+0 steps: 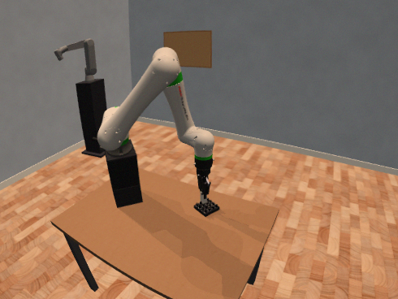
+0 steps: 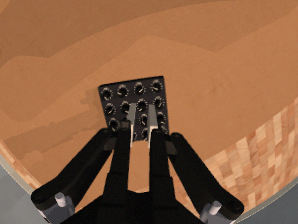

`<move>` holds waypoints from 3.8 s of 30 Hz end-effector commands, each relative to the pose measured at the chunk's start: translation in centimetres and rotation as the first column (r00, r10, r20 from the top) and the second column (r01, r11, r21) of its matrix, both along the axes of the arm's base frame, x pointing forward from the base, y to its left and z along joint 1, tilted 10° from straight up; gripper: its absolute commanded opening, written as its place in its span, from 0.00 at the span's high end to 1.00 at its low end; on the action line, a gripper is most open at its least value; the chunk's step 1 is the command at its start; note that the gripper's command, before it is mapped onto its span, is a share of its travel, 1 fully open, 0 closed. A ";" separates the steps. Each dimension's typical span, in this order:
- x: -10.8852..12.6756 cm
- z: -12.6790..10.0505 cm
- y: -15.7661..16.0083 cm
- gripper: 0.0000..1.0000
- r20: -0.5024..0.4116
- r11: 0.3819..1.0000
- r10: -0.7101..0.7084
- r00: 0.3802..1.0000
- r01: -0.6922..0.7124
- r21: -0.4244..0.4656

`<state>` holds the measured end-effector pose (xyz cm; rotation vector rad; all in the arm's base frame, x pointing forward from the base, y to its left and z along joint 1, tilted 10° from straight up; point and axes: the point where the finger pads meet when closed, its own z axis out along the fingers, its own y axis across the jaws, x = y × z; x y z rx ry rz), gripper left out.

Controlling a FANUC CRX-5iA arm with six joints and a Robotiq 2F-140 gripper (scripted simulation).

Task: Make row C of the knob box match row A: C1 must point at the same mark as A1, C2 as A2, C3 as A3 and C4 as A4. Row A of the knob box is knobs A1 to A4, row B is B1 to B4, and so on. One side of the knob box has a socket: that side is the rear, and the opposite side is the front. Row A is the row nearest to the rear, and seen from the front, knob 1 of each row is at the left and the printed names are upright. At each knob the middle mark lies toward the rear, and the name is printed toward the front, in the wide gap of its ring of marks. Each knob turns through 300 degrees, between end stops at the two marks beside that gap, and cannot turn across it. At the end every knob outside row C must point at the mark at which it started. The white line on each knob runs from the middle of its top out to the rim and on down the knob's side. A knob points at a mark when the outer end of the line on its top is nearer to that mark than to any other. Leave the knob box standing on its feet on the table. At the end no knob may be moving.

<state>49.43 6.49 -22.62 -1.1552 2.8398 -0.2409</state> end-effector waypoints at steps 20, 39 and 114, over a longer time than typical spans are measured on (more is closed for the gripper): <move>0.3 1.9 -0.1 0.88 -0.010 0.998 0.054 0.998 -0.054 -0.007; 1.8 3.8 -1.0 0.88 -0.039 0.966 0.257 0.966 -0.258 -0.025; 2.3 -0.2 -1.5 0.88 -0.039 0.966 0.257 0.966 -0.258 -0.025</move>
